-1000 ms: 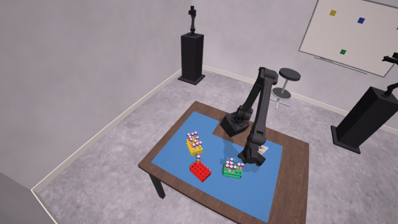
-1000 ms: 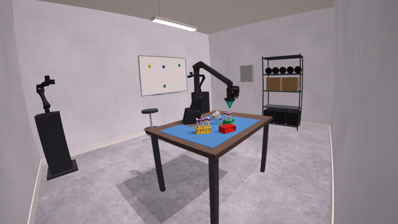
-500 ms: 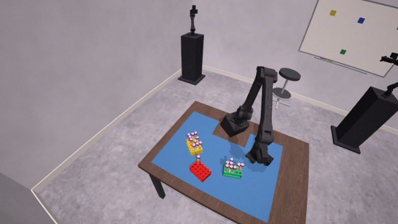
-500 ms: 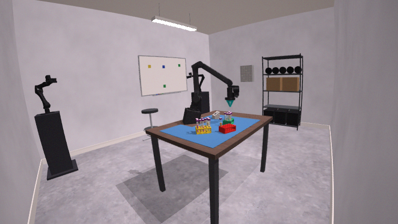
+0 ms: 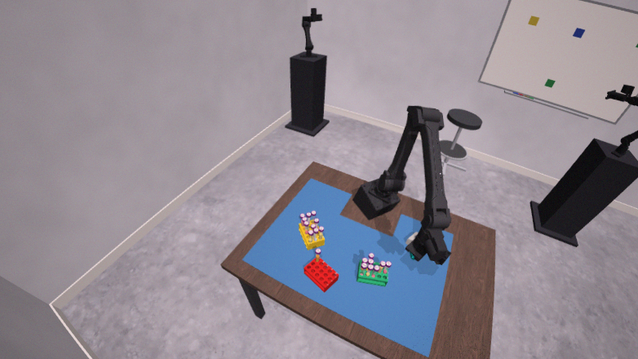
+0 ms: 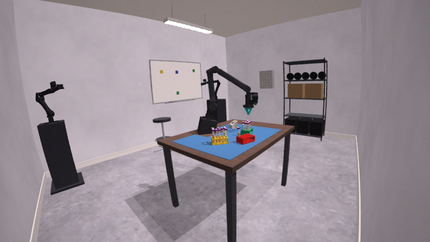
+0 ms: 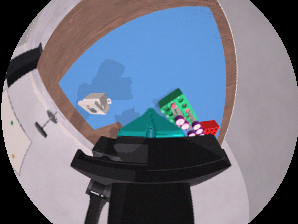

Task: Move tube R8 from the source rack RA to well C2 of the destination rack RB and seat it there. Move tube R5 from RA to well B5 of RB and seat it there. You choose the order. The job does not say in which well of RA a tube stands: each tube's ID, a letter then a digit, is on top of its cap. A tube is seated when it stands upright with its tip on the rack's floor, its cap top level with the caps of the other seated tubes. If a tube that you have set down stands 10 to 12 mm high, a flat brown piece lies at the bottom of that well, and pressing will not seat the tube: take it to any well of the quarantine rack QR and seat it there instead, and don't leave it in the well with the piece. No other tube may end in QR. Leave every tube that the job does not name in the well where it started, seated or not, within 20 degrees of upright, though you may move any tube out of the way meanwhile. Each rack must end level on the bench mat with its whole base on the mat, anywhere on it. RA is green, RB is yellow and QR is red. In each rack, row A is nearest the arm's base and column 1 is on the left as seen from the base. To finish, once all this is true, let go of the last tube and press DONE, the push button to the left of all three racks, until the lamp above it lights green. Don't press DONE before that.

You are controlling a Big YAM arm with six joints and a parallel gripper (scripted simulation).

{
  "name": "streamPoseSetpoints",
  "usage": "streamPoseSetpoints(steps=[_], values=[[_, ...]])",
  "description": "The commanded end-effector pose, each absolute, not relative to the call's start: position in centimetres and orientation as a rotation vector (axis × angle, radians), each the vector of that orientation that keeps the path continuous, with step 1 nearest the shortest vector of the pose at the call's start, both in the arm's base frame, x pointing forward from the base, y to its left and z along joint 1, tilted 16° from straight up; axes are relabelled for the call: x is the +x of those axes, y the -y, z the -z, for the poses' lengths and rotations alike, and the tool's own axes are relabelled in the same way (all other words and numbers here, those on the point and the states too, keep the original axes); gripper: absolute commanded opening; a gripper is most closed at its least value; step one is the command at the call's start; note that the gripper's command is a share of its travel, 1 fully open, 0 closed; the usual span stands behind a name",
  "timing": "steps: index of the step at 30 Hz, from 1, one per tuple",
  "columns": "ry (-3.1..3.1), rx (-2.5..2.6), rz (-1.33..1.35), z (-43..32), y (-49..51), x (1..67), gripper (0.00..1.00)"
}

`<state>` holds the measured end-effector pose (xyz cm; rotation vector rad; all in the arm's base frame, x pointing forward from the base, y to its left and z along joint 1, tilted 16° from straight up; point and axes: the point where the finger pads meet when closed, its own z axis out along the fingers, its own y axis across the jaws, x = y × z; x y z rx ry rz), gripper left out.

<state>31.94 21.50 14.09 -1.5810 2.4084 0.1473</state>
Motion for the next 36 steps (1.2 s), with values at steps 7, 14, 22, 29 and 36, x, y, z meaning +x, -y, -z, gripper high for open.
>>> streamPoseSetpoints(steps=[7, 14, 22, 29, 36], values=[[-2.394, -1.525, -0.154, -15.8, -24.7, 30.3, 0.0], [-2.372, -1.512, -0.162, -17.1, -26.8, 29.7, 0.0], [-2.381, -1.516, -0.167, -16.7, -28.4, 27.2, 0.0], [-2.4, -1.527, -0.164, -16.0, -29.7, 25.6, 0.0], [-2.386, -1.518, -0.176, -17.0, -32.4, 24.1, 0.0]])
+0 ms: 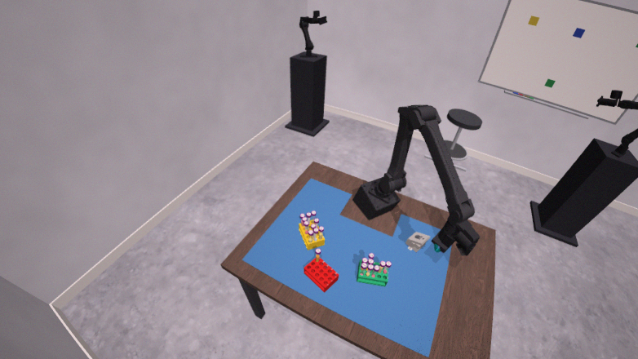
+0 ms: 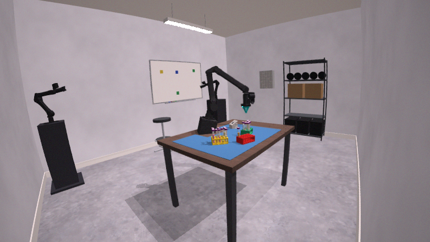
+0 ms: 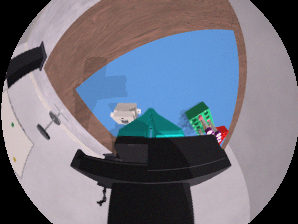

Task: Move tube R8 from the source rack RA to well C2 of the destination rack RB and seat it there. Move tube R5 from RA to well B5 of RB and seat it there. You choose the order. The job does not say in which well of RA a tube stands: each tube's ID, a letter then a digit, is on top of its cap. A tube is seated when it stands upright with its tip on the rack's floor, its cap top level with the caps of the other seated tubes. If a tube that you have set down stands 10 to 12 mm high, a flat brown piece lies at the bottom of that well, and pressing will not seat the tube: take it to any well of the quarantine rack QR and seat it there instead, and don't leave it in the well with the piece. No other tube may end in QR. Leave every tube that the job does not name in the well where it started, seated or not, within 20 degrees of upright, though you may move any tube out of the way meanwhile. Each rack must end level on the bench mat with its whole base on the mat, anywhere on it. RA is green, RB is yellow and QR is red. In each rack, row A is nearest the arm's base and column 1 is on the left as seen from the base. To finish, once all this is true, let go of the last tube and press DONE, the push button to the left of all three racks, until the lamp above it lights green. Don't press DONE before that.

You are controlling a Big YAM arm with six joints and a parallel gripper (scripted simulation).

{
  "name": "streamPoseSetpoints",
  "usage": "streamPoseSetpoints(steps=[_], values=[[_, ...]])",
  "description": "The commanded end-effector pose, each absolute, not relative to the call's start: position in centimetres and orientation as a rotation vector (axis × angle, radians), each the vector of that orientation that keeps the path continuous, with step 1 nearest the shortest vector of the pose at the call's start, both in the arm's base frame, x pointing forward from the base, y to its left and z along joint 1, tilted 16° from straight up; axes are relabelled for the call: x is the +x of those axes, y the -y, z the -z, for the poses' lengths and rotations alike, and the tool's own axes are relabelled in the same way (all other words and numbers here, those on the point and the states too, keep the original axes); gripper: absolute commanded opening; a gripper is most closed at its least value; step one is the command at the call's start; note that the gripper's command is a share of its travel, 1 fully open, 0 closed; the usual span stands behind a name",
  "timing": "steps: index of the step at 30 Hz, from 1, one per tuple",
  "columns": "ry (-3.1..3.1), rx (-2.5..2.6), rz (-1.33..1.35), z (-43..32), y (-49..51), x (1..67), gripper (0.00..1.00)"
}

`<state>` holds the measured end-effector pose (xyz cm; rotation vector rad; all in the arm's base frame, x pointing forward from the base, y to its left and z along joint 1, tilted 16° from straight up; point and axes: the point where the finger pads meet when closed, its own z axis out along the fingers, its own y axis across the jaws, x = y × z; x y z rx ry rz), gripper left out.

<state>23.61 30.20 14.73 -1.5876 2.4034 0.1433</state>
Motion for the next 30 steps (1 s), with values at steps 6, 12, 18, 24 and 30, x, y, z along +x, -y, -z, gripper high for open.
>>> streamPoseSetpoints(steps=[6, 12, 18, 24, 30], values=[[-2.406, -1.53, -0.167, -15.8, -32.0, 22.3, 0.0], [-2.399, -1.525, -0.176, -16.1, -33.4, 20.2, 0.0], [-2.403, -1.528, -0.177, -16.1, -35.3, 18.5, 0.0], [-2.423, -1.542, -0.158, -14.9, -35.3, 16.7, 0.0], [-2.406, -1.512, -0.183, -15.6, -34.2, 16.6, 0.0]])
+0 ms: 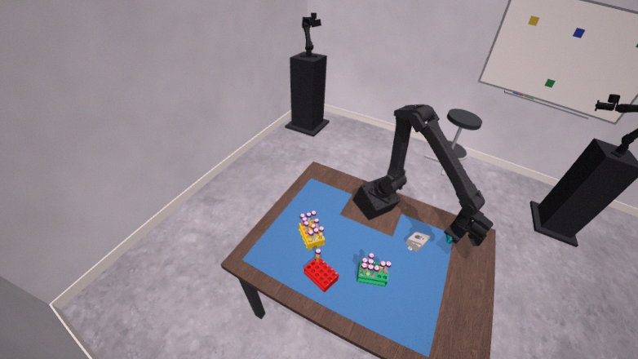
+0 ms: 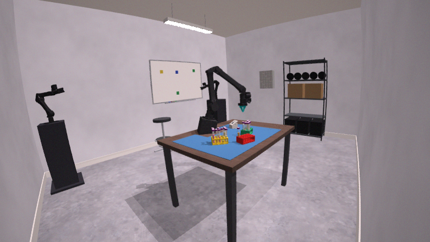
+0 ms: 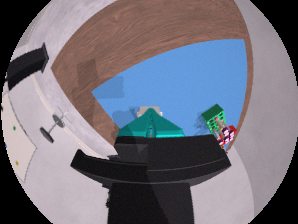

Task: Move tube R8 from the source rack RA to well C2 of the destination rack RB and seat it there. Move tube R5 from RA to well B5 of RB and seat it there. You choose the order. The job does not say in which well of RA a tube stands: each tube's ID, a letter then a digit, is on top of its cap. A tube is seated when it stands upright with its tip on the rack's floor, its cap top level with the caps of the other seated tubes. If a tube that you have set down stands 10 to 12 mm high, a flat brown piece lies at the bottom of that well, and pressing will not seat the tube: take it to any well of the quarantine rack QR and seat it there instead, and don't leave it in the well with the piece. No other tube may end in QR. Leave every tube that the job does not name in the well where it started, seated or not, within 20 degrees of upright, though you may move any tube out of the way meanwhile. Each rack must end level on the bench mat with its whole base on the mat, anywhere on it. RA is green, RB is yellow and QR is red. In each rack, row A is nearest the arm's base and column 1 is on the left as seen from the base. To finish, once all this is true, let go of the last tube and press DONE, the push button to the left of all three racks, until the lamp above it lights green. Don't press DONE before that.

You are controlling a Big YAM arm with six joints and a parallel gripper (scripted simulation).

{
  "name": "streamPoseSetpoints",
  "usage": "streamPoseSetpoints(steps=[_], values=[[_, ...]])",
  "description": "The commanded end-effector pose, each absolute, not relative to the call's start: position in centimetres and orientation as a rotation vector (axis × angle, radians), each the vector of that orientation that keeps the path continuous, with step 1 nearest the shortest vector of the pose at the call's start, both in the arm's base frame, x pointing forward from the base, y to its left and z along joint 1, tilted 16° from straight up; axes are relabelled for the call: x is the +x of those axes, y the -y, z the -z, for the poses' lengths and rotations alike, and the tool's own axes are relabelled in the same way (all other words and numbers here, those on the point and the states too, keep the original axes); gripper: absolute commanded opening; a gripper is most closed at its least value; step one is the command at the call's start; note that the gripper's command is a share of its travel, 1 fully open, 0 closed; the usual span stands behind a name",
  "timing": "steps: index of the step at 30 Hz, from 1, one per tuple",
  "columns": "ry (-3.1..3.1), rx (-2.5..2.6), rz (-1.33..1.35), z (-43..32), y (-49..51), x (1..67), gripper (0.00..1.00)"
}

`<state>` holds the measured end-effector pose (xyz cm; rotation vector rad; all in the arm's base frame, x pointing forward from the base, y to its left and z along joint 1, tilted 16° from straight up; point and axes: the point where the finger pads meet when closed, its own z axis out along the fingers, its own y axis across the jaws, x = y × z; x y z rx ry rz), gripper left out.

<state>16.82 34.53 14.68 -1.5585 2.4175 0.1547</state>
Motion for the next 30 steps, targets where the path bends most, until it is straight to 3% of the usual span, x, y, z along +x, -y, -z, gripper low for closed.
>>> streamPoseSetpoints(steps=[1, 30], values=[[-2.41, -1.52, -0.177, -15.4, -33.7, 16.3, 0.0], [-2.421, -1.537, -0.163, -12.2, -24.4, 11.6, 0.0]])
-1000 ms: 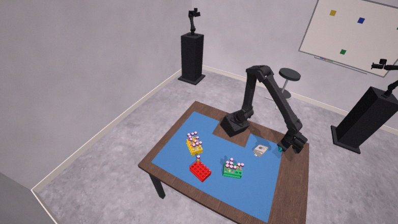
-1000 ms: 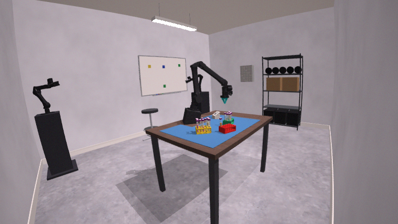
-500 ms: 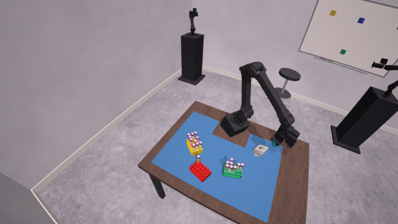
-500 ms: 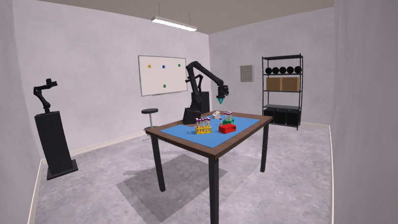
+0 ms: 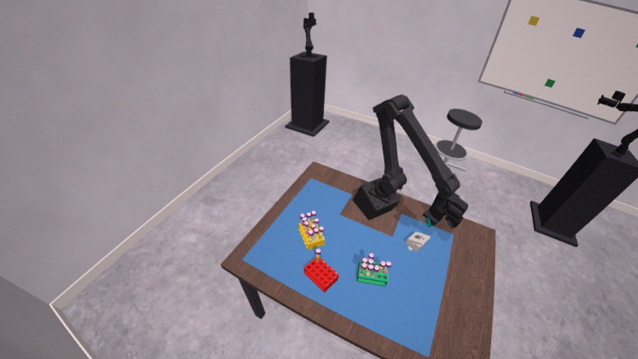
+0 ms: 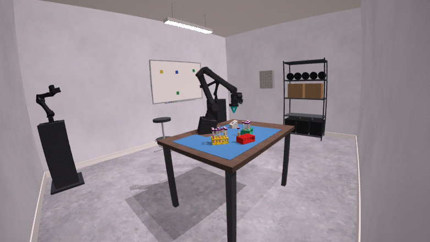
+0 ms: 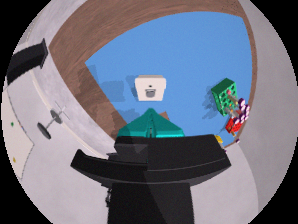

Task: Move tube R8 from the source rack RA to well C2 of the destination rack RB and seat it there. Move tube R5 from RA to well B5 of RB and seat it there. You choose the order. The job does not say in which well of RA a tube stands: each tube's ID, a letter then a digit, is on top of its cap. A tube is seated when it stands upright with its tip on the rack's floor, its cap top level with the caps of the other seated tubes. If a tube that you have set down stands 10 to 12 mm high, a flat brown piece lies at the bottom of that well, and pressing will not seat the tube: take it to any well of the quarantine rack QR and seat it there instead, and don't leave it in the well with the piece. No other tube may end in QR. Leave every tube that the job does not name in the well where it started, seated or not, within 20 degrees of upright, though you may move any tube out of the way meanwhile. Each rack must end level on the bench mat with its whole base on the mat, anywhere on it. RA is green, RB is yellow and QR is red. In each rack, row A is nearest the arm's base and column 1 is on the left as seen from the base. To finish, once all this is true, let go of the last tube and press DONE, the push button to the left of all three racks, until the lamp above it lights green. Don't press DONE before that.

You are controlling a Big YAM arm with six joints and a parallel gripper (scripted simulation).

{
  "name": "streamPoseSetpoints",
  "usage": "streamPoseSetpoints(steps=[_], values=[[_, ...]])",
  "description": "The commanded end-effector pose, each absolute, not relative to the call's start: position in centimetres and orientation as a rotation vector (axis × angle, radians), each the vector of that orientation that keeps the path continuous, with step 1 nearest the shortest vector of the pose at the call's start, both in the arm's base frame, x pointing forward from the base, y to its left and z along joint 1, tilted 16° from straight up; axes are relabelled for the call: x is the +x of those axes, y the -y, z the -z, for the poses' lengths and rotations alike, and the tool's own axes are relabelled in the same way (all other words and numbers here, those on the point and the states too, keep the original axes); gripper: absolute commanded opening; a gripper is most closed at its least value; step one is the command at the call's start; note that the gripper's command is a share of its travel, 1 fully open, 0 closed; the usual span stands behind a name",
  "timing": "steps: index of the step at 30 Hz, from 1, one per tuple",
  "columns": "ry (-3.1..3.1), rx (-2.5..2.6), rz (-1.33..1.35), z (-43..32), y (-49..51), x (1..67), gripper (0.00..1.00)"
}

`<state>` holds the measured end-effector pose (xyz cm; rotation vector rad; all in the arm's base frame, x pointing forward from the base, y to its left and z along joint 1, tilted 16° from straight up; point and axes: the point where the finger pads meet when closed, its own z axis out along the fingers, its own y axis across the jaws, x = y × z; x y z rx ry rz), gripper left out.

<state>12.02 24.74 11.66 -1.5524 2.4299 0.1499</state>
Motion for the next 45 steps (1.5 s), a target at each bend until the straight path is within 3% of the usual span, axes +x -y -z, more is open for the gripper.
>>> streamPoseSetpoints(steps=[1, 45], values=[[-2.42, -1.539, -0.163, -12.1, -24.1, 11.4, 0.0], [-2.423, -1.544, -0.157, -3.5, -25.0, 12.7, 0.0]])
